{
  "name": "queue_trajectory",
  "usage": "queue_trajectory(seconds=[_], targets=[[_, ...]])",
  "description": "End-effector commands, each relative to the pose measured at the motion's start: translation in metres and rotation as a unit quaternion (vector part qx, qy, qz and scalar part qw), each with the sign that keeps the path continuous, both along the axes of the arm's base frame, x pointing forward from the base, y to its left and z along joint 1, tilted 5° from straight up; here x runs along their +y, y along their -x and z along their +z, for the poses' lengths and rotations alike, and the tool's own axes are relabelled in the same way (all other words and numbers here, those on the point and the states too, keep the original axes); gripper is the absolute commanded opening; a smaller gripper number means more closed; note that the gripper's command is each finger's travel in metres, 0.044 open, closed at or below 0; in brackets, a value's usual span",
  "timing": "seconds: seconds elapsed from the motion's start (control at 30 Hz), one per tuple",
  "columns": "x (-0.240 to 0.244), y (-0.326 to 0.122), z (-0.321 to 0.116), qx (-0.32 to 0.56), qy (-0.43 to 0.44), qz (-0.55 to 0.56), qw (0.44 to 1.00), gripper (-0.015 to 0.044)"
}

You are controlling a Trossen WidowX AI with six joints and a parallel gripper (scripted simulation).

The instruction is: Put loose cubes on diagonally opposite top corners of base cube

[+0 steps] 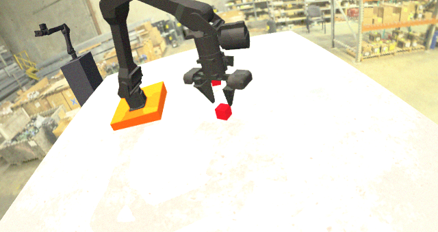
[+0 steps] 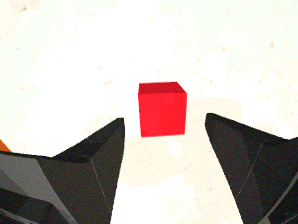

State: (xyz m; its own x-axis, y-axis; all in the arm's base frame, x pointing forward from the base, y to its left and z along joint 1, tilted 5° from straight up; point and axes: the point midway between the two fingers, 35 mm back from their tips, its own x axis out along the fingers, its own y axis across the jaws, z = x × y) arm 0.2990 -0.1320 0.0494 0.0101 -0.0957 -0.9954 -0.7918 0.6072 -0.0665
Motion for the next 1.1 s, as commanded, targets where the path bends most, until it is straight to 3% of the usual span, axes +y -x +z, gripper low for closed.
queue_trajectory(seconds=[0.0, 0.43, 0.63, 1.07], targets=[[-0.001, 0.0, -0.007, 0.003, 0.0, 0.001, 1.0, 0.0265], [-0.002, 0.001, -0.026, 0.003, 0.0, 0.001, 1.0, 0.0265], [-0.002, 0.001, -0.026, 0.003, 0.0, 0.001, 1.0, 0.0107], [-0.001, -0.003, 0.0, 0.003, 0.0, 0.001, 1.0, 0.0105]])
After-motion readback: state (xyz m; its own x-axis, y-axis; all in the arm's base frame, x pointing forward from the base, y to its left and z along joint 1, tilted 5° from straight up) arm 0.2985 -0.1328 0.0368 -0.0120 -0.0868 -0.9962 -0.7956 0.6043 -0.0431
